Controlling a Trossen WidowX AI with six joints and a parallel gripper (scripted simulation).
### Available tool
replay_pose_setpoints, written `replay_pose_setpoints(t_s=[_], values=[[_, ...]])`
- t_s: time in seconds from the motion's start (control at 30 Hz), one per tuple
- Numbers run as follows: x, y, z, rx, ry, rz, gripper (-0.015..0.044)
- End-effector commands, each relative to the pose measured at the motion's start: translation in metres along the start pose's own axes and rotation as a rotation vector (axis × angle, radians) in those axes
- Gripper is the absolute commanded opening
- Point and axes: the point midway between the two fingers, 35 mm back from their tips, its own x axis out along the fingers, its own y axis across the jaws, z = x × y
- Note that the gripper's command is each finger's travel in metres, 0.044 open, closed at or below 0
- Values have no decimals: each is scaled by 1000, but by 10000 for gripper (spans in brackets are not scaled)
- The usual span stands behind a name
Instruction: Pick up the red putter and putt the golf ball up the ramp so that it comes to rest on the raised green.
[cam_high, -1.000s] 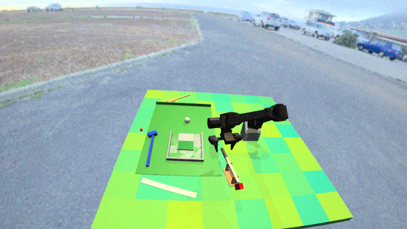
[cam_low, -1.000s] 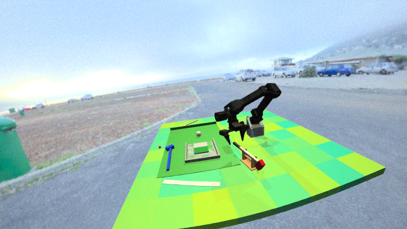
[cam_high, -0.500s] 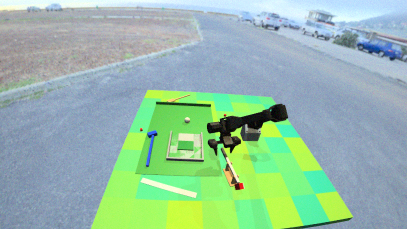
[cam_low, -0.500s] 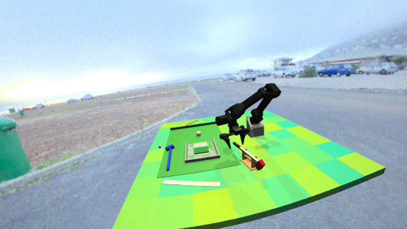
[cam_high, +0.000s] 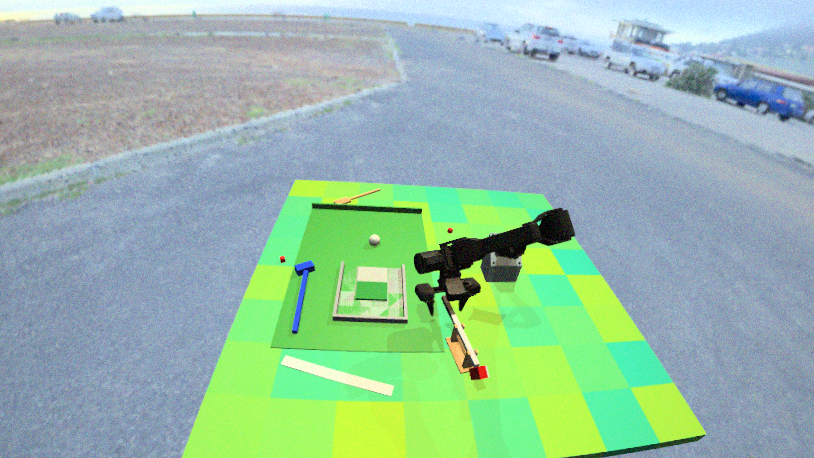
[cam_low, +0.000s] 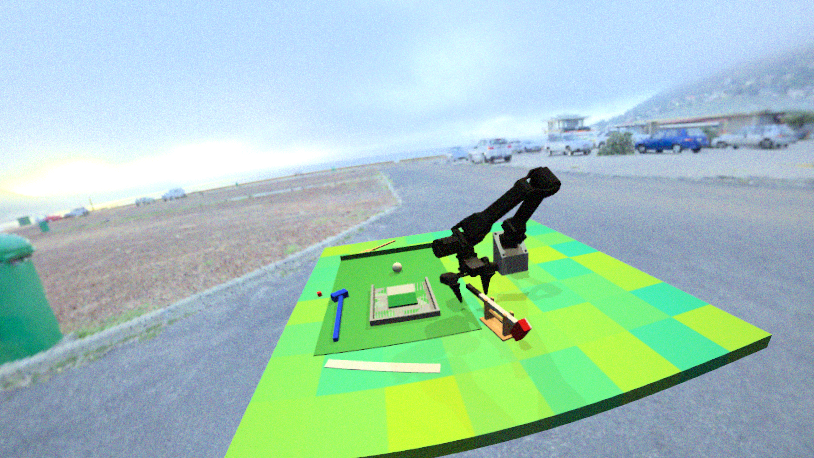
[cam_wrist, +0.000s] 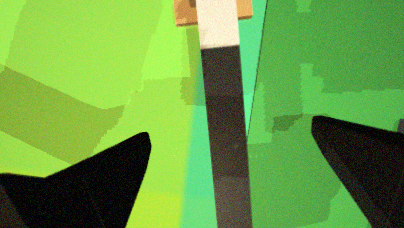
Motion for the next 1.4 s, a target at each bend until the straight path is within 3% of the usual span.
replay_pose_setpoints(t_s=[0.0,0.1,0.6,0.83,1.37], values=[[4,2,-4,13,6,5,440],[4,2,-4,13,6,5,440],[2,1,-1,2,0,2,46],[2,1,-1,2,0,2,0],[-53,-4,8,3,18,7,0]])
